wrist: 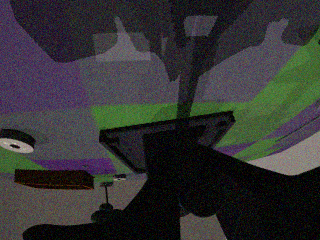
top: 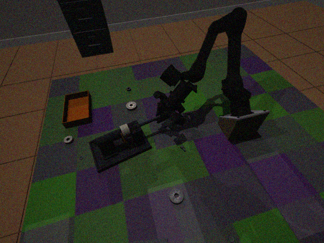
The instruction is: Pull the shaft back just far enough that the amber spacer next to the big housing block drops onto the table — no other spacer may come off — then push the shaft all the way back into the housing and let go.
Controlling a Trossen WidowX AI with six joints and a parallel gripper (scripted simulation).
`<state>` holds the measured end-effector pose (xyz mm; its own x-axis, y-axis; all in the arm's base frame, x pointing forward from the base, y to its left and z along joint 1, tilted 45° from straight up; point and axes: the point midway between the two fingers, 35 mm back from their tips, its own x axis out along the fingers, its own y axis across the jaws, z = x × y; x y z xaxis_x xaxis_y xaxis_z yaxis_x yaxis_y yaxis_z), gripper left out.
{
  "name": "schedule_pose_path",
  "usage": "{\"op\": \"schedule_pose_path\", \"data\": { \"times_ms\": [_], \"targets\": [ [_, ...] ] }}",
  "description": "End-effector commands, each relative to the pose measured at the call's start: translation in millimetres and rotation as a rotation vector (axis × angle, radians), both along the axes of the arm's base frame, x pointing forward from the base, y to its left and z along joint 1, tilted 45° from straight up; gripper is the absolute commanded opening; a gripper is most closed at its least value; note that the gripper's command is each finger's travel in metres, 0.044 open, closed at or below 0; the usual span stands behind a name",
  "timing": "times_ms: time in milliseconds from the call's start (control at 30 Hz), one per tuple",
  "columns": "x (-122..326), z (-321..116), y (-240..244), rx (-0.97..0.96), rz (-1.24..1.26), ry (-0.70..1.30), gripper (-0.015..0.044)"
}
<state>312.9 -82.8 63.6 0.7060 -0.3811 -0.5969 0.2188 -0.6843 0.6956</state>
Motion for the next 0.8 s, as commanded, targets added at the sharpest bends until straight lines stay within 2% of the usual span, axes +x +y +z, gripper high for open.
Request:
{"op": "schedule_pose_path", "data": {
  "times_ms": [0,767],
  "targets": [
    [2.5,0.4,0.6,0.002,0.001,-0.003,0.0000],
    [9.1,-0.4,1.6,0.002,0.001,-0.003,0.0000]
  ]
}}
